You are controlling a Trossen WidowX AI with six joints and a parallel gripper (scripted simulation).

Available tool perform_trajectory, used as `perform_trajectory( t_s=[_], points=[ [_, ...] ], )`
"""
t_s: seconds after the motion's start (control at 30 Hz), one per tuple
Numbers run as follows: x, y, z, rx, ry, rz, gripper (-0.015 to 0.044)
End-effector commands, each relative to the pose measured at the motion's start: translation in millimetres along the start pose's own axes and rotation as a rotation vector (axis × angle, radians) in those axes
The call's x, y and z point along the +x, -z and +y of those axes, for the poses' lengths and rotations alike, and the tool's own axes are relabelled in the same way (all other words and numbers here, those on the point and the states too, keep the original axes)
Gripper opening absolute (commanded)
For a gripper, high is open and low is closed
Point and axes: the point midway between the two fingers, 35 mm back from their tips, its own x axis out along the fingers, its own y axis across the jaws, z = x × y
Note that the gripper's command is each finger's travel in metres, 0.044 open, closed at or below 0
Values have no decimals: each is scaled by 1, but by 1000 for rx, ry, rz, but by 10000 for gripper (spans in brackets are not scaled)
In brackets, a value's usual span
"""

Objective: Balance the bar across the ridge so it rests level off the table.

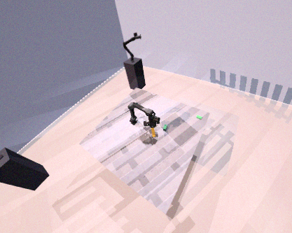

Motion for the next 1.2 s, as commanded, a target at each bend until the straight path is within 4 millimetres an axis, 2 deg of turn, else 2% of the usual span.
perform_trajectory(
  t_s=[0.0,0.6,1.17],
  points=[
    [0,14,8,-6,0,6,0],
    [-1,80,36,-49,-3,12,0],
    [-2,146,47,-90,-4,18,0]
  ],
)
